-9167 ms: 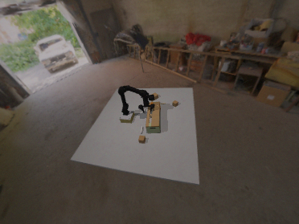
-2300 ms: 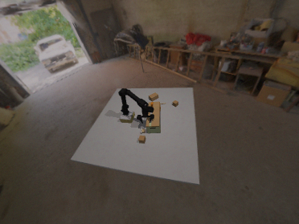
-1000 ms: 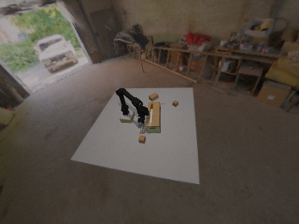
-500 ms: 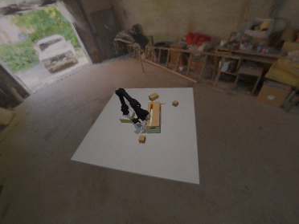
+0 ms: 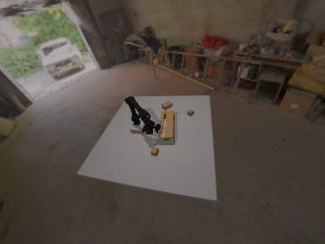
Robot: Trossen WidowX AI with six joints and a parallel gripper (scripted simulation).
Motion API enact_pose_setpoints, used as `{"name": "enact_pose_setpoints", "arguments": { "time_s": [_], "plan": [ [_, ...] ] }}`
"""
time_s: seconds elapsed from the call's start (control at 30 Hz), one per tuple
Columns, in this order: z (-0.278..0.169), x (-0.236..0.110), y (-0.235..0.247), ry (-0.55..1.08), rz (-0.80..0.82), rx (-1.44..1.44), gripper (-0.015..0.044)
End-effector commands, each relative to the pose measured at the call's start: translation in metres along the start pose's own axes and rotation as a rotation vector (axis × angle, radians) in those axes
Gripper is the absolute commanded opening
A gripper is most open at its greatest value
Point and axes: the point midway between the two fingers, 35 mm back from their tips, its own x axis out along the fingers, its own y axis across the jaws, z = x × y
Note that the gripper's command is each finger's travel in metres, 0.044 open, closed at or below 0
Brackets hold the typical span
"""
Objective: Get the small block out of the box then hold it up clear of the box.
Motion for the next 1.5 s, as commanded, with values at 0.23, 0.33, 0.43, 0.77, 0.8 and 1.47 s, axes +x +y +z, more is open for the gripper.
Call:
{"name": "enact_pose_setpoints", "arguments": {
  "time_s": [0.23,0.33,0.43,0.77,0.8,1.47],
  "plan": [
    [0.016,-0.015,-0.004,0.143,0.085,1.319,0.0285],
    [0.017,-0.016,-0.004,0.157,0.082,1.425,0.0285],
    [0.017,-0.016,-0.004,0.157,0.082,1.425,0.0285],
    [0.017,-0.016,-0.004,0.157,0.082,1.425,0.0285],
    [0.017,-0.016,-0.004,0.157,0.082,1.425,0.0285],
    [0.018,0.079,-0.024,0.158,0.083,1.425,0.0285]
  ]
}}
